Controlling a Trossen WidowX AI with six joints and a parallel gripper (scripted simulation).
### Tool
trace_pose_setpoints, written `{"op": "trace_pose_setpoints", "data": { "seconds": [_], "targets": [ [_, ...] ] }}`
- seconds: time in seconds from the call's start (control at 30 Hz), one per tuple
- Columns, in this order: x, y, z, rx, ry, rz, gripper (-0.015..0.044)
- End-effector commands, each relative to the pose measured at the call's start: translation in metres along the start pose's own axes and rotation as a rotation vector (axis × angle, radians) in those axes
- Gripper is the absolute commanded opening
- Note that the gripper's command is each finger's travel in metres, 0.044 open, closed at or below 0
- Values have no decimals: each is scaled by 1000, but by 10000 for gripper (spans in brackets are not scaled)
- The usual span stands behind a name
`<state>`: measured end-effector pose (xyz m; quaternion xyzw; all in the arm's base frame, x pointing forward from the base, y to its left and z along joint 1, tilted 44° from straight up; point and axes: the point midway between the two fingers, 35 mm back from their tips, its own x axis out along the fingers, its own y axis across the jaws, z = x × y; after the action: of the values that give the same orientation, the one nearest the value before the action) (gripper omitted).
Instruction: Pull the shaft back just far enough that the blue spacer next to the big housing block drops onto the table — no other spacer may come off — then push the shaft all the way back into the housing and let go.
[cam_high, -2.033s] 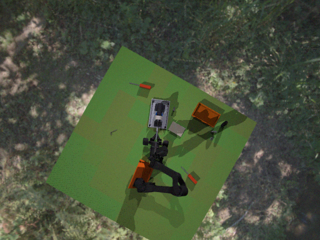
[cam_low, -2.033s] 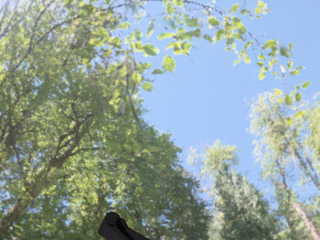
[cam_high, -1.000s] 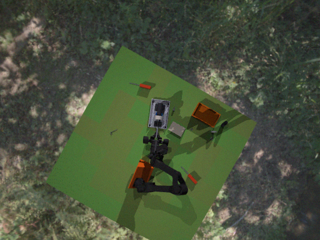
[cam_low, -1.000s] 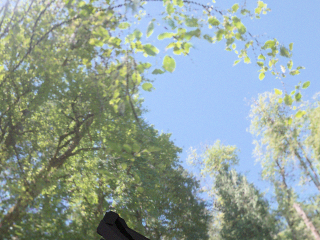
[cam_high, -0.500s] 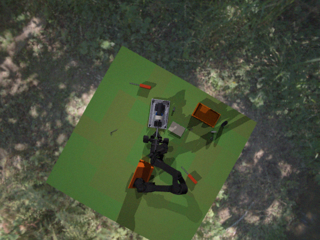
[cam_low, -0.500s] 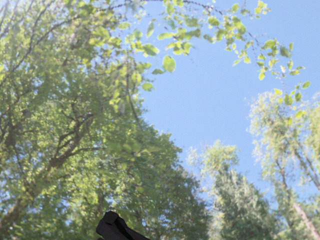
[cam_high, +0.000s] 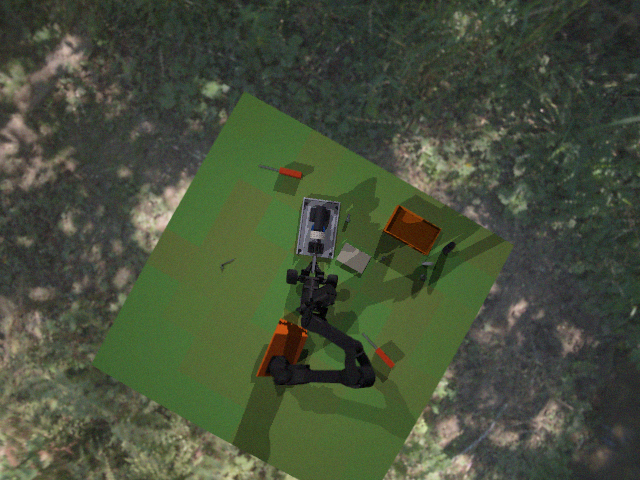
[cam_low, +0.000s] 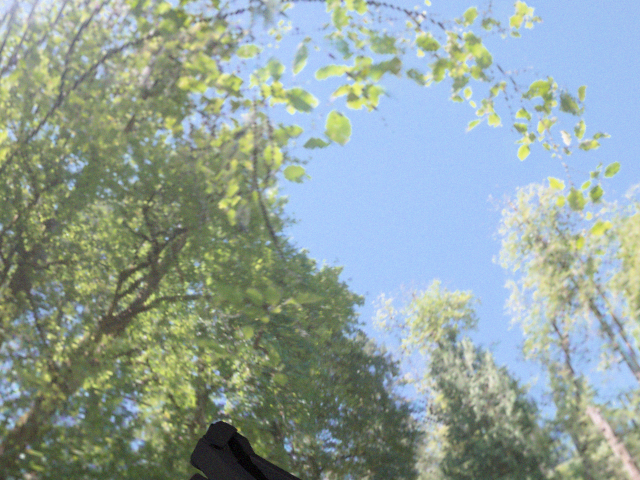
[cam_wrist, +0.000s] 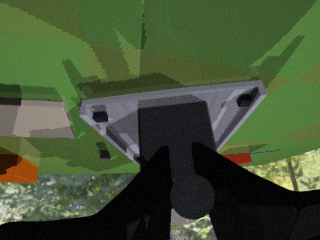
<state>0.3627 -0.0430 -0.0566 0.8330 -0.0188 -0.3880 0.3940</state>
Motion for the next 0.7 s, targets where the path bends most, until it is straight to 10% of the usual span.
{"op": "trace_pose_setpoints", "data": {
  "seconds": [0.0,0.67],
  "targets": [
    [3,0,-2,3,1,-1,0],
    [8,0,-8,3,1,0,0]
  ]
}}
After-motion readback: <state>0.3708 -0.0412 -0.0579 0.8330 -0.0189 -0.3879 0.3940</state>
